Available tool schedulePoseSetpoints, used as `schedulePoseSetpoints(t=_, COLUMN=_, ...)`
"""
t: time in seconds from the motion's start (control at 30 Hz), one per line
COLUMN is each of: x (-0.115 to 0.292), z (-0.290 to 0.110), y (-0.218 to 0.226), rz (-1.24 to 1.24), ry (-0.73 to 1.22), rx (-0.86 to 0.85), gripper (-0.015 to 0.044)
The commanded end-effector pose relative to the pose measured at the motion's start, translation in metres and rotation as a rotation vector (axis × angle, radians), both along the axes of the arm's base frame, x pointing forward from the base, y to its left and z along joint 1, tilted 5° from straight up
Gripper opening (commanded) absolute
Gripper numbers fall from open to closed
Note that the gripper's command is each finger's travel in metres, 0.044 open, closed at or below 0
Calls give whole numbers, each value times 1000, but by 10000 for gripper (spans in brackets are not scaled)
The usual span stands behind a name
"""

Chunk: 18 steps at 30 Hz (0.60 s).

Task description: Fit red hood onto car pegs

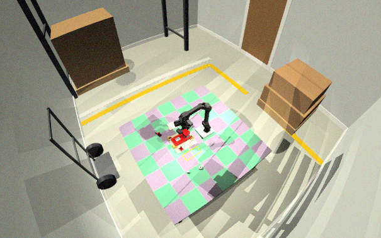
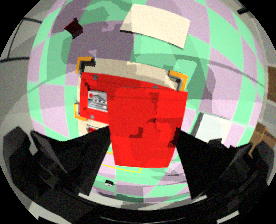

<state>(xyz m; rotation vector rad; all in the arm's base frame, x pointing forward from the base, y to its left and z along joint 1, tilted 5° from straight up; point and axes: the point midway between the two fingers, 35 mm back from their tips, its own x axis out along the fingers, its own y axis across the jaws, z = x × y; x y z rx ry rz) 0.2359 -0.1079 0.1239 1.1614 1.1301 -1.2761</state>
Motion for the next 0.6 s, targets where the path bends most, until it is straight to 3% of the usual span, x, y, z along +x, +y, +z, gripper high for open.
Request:
schedulePoseSetpoints(t=0.0, x=7, z=1, y=-2, rz=106, ry=12, rx=2, gripper=0)
schedulePoseSetpoints(t=0.57, x=42, z=5, y=-10, rz=675, ry=59, rx=5, gripper=0)
